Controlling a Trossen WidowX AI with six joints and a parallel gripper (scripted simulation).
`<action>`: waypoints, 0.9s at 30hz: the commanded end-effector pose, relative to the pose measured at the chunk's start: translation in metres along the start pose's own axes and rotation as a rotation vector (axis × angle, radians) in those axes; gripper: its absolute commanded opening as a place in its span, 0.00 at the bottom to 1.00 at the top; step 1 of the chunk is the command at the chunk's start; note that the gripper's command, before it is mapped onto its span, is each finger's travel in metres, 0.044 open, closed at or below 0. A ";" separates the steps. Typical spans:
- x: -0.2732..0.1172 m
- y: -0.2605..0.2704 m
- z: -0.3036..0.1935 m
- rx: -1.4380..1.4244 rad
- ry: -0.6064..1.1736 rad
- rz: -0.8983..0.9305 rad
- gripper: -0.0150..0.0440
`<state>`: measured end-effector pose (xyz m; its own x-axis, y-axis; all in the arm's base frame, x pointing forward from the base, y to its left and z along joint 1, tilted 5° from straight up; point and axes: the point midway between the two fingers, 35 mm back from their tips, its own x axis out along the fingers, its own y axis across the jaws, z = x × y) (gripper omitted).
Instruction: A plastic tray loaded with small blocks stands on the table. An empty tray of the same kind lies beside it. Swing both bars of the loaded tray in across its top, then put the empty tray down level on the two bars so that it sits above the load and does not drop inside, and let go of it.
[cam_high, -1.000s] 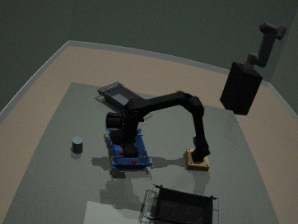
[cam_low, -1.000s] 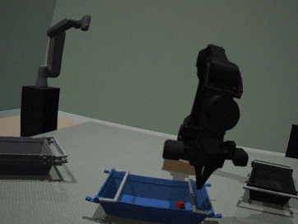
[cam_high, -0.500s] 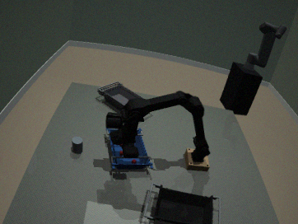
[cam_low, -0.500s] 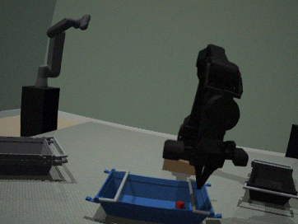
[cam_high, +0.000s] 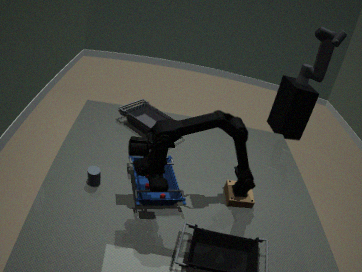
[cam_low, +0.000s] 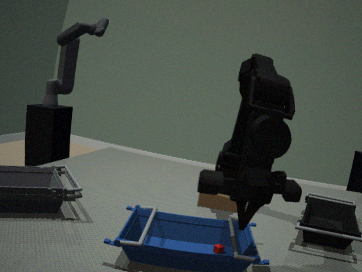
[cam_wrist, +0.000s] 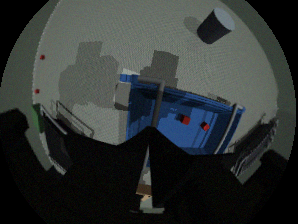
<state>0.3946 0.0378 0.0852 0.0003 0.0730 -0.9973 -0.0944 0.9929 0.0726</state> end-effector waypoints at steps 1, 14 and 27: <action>0.000 0.000 0.000 0.000 0.000 0.000 0.25; 0.000 0.000 0.000 0.000 0.000 0.000 0.25; -0.002 0.000 0.000 0.000 0.000 0.000 0.57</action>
<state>0.3947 0.0378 0.0853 0.0003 0.0732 -0.9973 -0.0944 0.9929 0.0729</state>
